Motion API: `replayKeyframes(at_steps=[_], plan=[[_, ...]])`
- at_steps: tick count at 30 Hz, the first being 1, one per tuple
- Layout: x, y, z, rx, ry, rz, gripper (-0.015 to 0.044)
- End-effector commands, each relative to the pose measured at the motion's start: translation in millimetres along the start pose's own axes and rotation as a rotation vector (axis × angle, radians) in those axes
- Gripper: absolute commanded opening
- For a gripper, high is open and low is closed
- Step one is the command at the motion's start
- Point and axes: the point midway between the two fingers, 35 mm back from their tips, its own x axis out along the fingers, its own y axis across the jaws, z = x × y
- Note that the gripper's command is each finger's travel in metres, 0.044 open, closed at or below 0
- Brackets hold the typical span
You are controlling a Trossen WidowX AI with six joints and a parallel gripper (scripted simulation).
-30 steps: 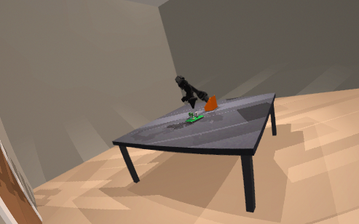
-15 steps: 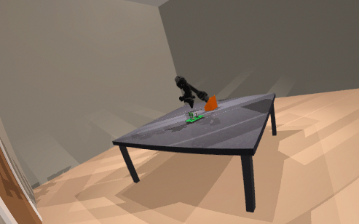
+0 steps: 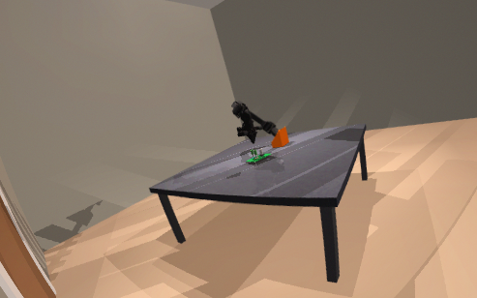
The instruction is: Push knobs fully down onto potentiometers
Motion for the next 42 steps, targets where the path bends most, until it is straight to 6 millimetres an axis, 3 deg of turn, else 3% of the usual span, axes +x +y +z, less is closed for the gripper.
replayKeyframes(at_steps=[1, 7, 10, 13, 32, 42], plan=[[1, 1, -1, 0.104, -0.005, -0.014, 0.0000], [-1, 5, -1, 0.259, -0.011, -0.019, 0.0000], [2, 5, -1, 0.259, -0.011, -0.019, 0.0000], [19, 5, 0, 0.259, -0.011, -0.019, 0.0000], [40, 4, 0, 0.259, -0.012, -0.019, 0.0000], [39, 4, 0, 0.259, -0.012, -0.019, 0.0000]])
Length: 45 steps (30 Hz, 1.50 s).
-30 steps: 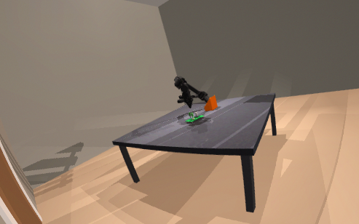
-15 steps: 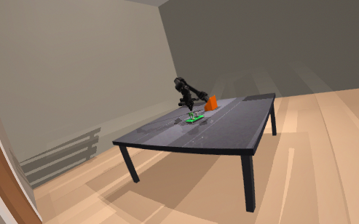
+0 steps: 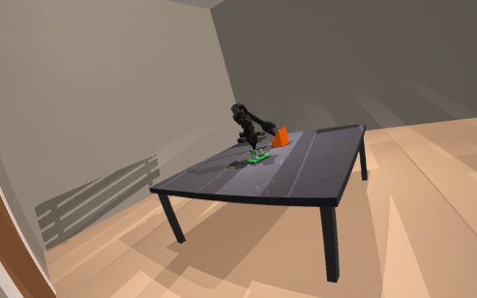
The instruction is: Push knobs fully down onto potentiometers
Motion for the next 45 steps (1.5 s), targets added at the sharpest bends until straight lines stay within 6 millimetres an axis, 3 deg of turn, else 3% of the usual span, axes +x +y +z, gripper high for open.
replayKeyframes(at_steps=[1, 45], plan=[[1.2, 0.1, 0.2, -0.005, -0.003, 0.002, 0.0000], [9.7, 0.1, 0.3, -0.005, -0.004, 0.002, 0.0000]])
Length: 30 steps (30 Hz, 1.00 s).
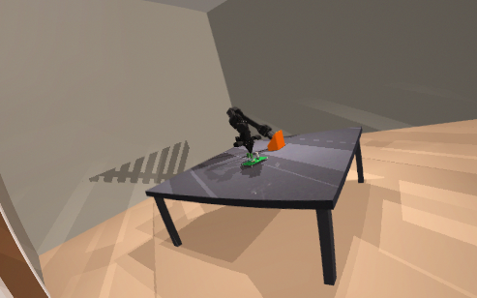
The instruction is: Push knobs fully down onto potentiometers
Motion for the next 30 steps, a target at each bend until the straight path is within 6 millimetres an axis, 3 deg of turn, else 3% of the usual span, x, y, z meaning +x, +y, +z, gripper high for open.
replayKeyframes(at_steps=[1, 30], plan=[[4, 0, 0, -0.003, -0.004, 0.001, 0.0000], [15, 0, 1, -0.003, -0.004, 0.001, 0.0000]])
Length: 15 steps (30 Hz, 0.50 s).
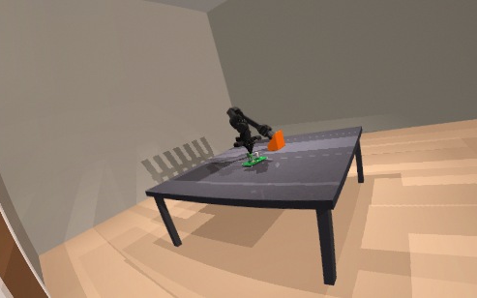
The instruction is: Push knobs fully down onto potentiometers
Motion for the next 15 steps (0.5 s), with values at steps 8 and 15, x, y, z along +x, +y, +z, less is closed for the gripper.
replayKeyframes(at_steps=[8, 15], plan=[[11.4, 1.9, 1.5, 0.010, -0.005, -0.007, 0.0000], [15.3, 1.9, 1.5, 0.010, -0.005, -0.007, 0.0000]])
